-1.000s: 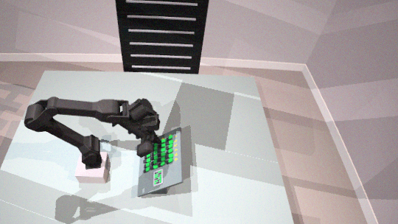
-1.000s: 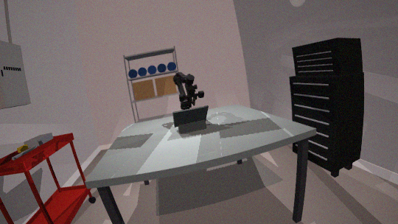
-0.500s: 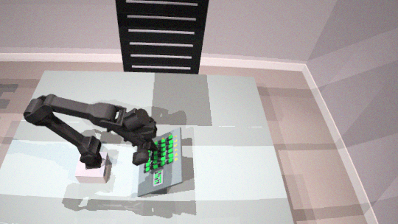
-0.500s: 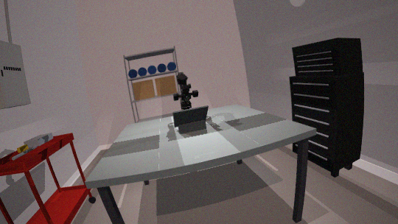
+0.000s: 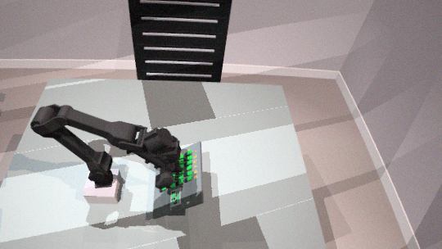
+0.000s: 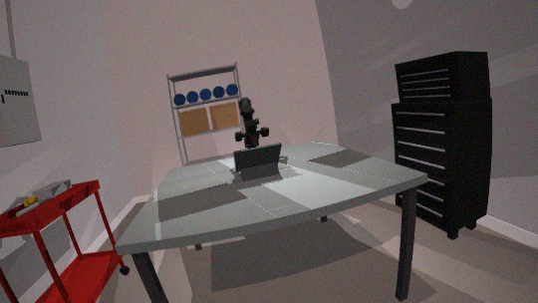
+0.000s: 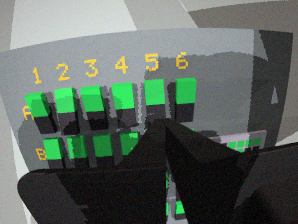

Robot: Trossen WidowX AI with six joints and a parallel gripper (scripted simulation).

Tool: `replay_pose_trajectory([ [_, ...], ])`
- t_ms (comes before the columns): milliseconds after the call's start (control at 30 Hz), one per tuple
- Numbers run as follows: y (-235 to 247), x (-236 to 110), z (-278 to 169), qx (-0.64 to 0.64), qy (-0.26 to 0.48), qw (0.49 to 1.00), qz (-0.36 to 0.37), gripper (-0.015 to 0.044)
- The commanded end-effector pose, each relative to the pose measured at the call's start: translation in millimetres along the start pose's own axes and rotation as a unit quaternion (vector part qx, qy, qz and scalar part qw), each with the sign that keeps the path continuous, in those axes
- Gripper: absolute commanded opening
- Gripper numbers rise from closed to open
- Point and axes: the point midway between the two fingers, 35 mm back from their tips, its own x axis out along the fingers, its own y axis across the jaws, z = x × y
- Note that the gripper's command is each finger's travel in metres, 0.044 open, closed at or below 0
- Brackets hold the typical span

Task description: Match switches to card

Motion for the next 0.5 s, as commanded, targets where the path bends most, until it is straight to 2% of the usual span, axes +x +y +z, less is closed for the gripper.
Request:
replay_pose_trajectory([
  [0, 1, 7, -5, -0.002, 0.008, 1.000, 0.002, 0.0000],
  [467, 1, 21, -5, -0.002, 0.008, 1.000, 0.002, 0.0000],
])
